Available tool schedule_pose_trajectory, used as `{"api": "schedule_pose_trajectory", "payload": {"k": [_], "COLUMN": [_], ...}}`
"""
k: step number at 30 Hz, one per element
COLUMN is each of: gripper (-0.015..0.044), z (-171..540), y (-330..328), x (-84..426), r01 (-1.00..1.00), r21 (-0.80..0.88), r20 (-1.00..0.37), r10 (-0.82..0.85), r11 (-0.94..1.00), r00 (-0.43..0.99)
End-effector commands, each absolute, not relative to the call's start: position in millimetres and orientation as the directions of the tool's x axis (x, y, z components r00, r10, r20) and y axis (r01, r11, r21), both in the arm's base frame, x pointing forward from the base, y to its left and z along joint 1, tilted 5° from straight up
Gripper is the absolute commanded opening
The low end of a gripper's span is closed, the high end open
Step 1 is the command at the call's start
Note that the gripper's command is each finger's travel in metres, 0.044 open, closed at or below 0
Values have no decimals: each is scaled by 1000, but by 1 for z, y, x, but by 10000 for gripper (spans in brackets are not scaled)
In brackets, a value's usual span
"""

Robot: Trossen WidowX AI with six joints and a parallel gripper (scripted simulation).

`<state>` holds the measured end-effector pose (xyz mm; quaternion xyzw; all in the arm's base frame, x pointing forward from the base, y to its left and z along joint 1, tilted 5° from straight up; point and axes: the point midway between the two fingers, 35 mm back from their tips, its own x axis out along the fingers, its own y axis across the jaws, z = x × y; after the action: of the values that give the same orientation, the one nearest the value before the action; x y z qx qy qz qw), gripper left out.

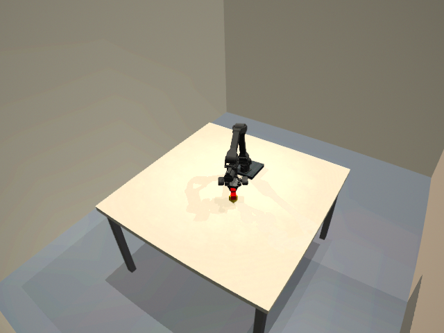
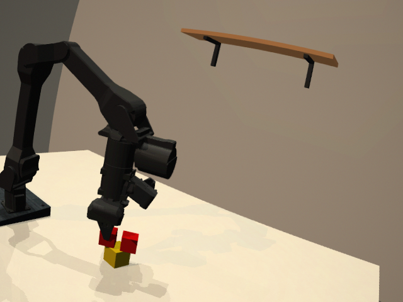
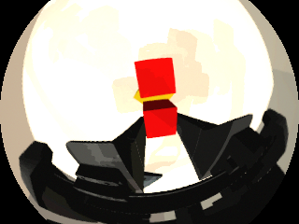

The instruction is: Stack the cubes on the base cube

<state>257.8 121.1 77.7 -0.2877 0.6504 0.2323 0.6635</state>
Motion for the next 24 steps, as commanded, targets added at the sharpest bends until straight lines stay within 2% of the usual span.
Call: {"api": "schedule_pose_trajectory", "payload": {"k": [1,5,24], "gripper": [105,205,205], "z": [77,77,104], "y": [121,121,123], "x": [258,258,257], "r01": [-684,-684,-682], "r21": [-80,-80,-79], "r20": [-997,-997,-997], "r10": [-66,-66,-65], "r11": [725,725,727], "r00": [47,47,46]}}
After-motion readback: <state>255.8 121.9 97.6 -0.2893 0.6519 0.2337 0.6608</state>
